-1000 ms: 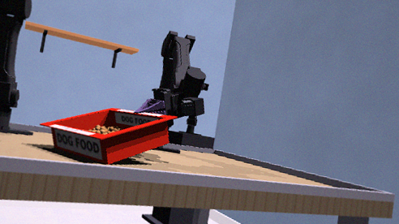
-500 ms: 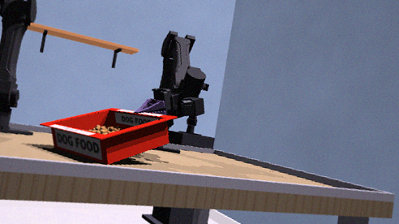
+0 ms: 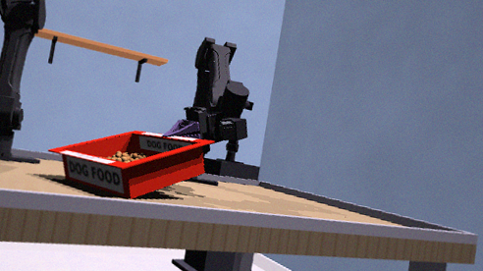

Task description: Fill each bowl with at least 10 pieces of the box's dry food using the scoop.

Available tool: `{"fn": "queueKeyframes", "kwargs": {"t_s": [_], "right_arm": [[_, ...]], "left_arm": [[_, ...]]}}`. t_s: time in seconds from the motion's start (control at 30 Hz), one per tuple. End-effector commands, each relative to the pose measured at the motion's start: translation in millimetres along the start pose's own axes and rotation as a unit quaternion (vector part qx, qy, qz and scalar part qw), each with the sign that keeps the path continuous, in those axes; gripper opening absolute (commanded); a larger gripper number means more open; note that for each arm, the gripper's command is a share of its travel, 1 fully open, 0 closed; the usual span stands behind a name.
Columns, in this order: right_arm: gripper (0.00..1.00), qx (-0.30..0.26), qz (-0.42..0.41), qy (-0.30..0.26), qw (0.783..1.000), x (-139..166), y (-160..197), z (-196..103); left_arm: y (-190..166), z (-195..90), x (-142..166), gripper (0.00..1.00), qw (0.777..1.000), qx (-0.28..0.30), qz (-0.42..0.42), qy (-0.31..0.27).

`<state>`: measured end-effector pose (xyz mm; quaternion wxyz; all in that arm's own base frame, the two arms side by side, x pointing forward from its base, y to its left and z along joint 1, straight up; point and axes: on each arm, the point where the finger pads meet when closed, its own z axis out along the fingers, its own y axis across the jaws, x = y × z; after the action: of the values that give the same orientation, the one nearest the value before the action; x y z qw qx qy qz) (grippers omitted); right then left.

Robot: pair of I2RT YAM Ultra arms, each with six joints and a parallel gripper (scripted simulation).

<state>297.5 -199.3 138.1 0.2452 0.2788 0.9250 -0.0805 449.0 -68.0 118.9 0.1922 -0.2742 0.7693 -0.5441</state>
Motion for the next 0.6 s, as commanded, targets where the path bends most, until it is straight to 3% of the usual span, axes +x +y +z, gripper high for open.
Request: {"fn": "queueKeyframes", "kwargs": {"t_s": [0.0, 0.27, 0.57], "right_arm": [[0.0, 0.0, 0.002, -0.042, 0.999, -22, -2, -11], [0.0, 0.0, 0.002, -0.042, 0.999, -22, -2, -11], [0.0, 0.0, 0.002, -0.042, 0.999, -22, -2, -11]], "left_arm": [[-38, -9, -10, 0.0, 0.998, 0.035, 0.057, -0.009], [-37, -10, -12, 0.0, 0.998, 0.036, 0.057, -0.008], [-6, -4, -5, 0.0, 0.999, 0.029, 0.023, 0.003]]}}
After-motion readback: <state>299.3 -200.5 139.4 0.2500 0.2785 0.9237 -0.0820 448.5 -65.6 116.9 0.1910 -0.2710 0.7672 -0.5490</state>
